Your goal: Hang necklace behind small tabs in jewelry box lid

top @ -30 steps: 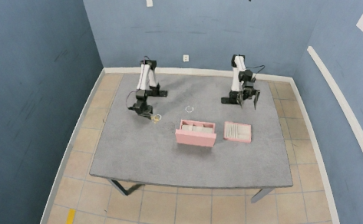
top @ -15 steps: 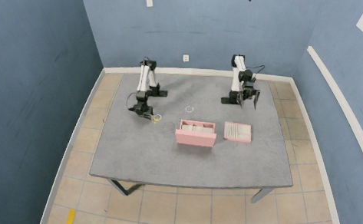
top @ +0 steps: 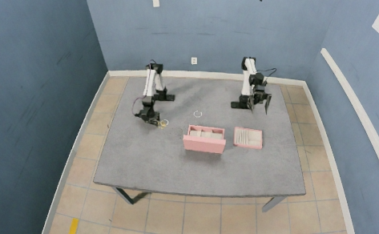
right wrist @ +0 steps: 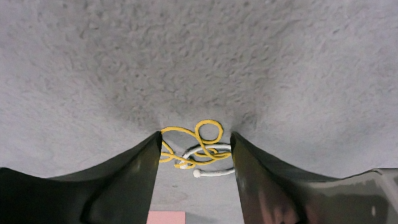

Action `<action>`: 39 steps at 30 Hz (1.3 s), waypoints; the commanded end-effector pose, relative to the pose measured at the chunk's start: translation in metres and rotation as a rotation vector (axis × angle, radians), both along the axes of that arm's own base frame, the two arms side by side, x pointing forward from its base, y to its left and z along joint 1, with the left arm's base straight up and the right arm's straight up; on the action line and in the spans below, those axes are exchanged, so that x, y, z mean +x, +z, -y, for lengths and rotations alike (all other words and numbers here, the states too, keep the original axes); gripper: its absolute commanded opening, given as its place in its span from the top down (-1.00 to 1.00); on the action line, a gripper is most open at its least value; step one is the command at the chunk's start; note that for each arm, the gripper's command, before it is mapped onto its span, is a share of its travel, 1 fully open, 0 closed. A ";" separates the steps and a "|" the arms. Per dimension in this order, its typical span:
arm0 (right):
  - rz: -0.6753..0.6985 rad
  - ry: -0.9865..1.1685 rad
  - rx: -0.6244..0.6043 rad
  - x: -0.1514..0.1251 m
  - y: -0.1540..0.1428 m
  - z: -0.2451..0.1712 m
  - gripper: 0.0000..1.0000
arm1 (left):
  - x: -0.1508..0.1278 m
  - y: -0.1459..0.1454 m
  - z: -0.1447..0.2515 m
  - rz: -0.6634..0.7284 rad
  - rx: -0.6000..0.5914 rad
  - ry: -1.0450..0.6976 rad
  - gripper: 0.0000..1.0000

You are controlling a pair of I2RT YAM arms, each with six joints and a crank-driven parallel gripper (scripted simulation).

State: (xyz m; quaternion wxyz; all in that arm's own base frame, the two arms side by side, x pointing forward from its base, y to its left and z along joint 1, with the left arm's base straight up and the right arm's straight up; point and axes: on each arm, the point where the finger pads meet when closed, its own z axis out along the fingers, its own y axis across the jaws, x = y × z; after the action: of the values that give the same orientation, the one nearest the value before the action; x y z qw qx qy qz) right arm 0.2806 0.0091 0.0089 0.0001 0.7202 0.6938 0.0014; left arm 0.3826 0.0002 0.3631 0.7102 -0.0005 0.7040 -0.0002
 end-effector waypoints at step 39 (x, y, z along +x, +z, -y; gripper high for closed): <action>-0.025 0.005 -0.007 -0.005 -0.007 0.002 1.00 | -0.004 0.009 -0.003 0.023 0.004 0.010 -1.00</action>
State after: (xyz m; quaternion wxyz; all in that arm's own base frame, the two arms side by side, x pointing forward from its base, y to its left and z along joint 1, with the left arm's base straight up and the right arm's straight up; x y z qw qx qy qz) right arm 0.2814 0.0094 0.0088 0.0000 0.7202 0.6937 0.0039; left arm 0.3826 0.0002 0.3631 0.7102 -0.0004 0.7040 -0.0002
